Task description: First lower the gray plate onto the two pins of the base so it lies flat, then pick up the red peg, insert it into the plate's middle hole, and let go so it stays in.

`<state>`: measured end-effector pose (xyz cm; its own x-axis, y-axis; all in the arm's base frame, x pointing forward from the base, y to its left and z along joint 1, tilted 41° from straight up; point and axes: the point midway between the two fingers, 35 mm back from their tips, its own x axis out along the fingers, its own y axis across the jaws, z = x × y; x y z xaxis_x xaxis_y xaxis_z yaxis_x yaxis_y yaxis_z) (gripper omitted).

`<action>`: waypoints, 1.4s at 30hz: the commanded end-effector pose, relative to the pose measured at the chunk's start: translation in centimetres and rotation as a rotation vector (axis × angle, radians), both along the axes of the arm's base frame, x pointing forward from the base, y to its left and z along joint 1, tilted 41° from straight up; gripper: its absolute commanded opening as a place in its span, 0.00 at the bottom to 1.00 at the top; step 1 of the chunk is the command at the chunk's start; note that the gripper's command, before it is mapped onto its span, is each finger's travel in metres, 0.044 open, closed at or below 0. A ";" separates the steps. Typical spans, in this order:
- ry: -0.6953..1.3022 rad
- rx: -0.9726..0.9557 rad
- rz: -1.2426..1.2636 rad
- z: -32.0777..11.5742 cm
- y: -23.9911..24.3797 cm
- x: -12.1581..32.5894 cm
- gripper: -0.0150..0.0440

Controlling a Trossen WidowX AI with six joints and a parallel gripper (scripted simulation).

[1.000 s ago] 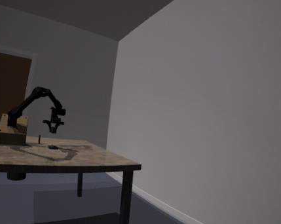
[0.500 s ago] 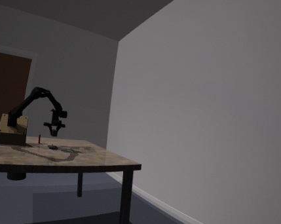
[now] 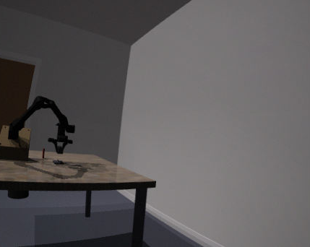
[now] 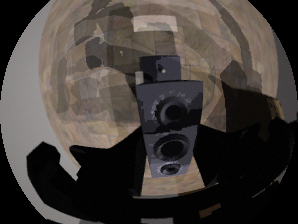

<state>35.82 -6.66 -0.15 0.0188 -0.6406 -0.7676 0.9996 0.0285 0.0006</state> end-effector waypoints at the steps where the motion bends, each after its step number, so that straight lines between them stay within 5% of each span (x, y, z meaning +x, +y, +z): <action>1: -0.004 -0.010 -0.011 0.3 -1.3 -0.3 0.25; 42: -0.020 -0.022 -0.033 -0.3 -4.8 -0.8 0.25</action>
<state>35.32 -11.04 0.07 0.0216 -0.6545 -0.7558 0.9995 -0.0036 0.0316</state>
